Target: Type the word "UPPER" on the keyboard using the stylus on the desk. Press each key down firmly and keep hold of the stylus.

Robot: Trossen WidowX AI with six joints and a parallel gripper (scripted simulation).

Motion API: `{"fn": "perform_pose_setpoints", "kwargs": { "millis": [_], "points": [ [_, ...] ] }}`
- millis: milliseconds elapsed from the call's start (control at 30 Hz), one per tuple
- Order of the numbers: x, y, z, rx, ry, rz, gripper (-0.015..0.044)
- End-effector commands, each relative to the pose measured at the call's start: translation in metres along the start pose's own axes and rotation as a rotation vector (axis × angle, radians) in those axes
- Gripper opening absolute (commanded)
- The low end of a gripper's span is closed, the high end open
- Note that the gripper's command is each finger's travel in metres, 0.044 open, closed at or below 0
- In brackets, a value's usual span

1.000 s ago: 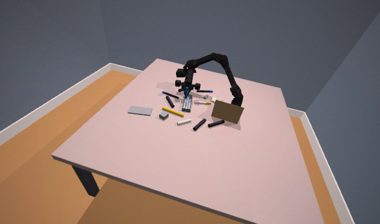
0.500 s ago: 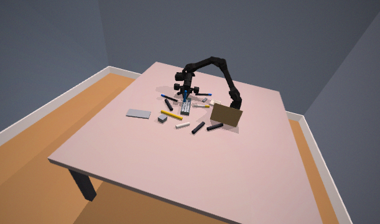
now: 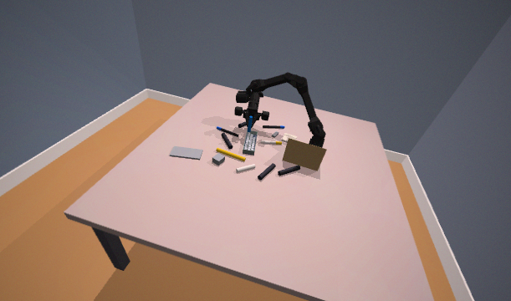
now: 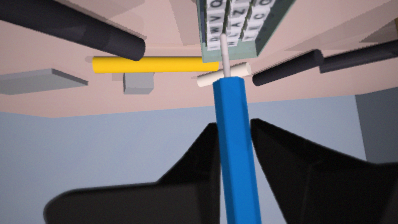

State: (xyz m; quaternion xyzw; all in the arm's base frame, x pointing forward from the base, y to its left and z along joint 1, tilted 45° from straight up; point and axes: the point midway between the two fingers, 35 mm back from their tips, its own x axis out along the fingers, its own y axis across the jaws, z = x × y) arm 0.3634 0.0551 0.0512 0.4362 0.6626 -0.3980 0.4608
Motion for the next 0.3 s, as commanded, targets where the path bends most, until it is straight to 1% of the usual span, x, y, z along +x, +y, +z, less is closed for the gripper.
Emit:
{"fn": "perform_pose_setpoints", "kwargs": {
  "millis": [0, 267],
  "points": [
    [0.0000, 0.0000, 0.0000, 0.000, 0.000, 0.000, 0.0084],
    [0.0000, 0.0000, 0.0000, 0.000, 0.000, 0.000, 0.0081]
  ]
}}
